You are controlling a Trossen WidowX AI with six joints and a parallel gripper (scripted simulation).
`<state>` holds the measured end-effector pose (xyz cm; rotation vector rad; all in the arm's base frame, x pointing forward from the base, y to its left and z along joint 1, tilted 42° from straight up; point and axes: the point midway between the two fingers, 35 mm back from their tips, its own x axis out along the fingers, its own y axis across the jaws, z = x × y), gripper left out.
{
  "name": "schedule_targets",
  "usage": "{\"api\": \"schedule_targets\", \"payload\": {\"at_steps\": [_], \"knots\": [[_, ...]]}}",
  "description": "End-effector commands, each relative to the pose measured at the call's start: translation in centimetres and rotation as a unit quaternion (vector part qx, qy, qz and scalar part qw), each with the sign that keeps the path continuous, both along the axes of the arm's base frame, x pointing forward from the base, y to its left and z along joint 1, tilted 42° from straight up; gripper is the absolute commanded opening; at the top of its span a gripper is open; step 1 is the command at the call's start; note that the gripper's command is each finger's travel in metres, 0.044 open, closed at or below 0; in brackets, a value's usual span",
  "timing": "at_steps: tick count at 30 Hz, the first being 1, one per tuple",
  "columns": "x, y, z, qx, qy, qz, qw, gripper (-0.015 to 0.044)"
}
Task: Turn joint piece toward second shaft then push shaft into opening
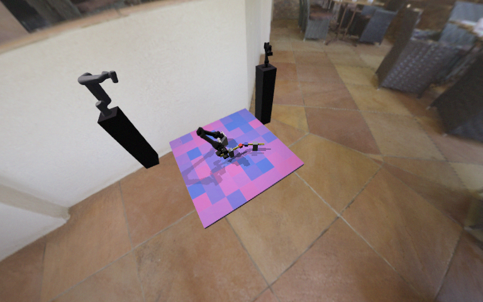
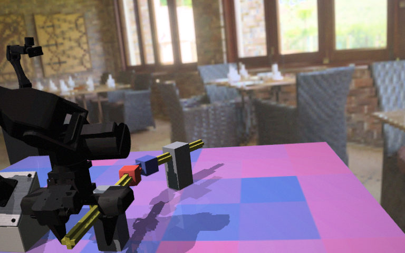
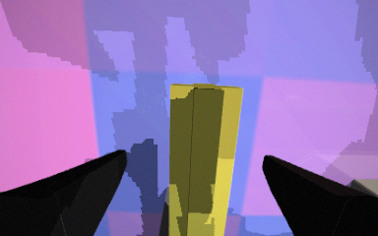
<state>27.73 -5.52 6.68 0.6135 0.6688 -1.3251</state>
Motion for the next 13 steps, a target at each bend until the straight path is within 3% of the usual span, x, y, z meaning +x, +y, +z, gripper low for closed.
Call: {"api": "schedule_targets", "payload": {"at_steps": [1,13], "knots": [[0.0,0.0,0.0,0.0,0.0,0.0,1.0,0.044],[-0.3,2.0,2.1,0.004,0.002,0.001,1.0,0.044]]}}
